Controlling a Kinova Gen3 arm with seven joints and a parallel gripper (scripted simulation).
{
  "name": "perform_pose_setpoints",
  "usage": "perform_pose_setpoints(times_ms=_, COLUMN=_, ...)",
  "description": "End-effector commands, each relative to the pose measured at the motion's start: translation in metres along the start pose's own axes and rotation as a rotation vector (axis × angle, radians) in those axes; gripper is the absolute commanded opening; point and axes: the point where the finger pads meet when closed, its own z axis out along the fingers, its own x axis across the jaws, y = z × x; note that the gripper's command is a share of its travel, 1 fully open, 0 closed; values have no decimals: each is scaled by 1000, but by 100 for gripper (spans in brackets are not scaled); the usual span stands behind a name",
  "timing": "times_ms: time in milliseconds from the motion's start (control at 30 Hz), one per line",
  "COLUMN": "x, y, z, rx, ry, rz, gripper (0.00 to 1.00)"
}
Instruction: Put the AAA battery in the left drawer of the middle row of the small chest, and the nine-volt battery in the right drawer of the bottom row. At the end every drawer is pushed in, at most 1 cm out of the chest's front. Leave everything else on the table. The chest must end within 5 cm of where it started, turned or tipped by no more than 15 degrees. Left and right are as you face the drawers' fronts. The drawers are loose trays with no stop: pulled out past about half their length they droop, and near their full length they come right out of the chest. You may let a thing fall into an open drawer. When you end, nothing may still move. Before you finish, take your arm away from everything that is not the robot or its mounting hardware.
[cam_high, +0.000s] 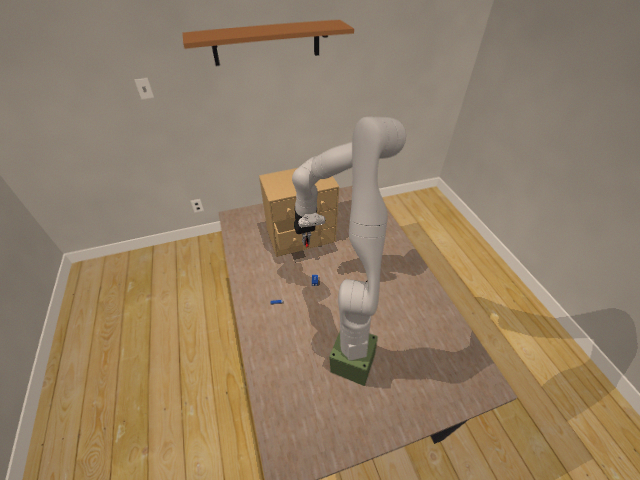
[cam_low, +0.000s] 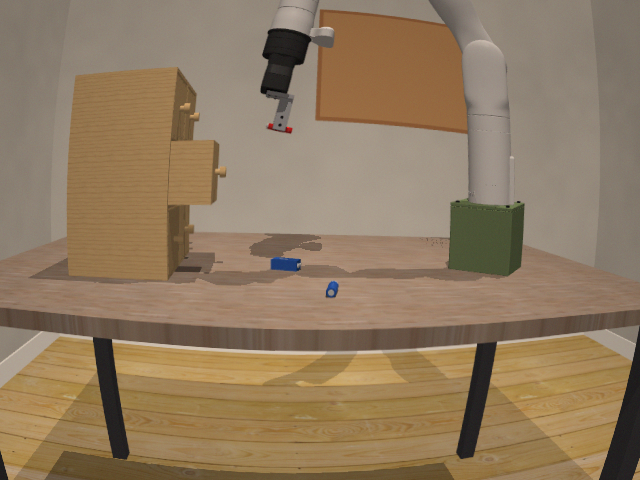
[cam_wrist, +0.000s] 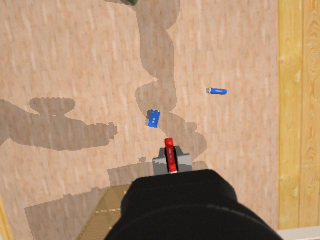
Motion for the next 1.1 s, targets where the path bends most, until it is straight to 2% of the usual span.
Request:
perform_pose_setpoints(times_ms=0, x=-3, y=-2, z=-3, rx=-27, ry=-10, rz=-1, gripper=24)
perform_pose_setpoints(times_ms=167, x=-3, y=-3, z=-3, rx=-81, ry=-10, rz=-1, gripper=24)
perform_pose_setpoints(times_ms=233, x=-3, y=-3, z=-3, rx=-81, ry=-10, rz=-1, gripper=24)
perform_pose_setpoints(times_ms=733, x=-3, y=-5, z=-3, rx=-241, ry=-11, rz=-2, gripper=24)
perform_pose_setpoints(times_ms=800, x=-3, y=-5, z=-3, rx=-241, ry=-11, rz=-2, gripper=24)
perform_pose_setpoints(times_ms=1067, x=-4, y=-6, z=-3, rx=-306, ry=-12, rz=-2, gripper=24)
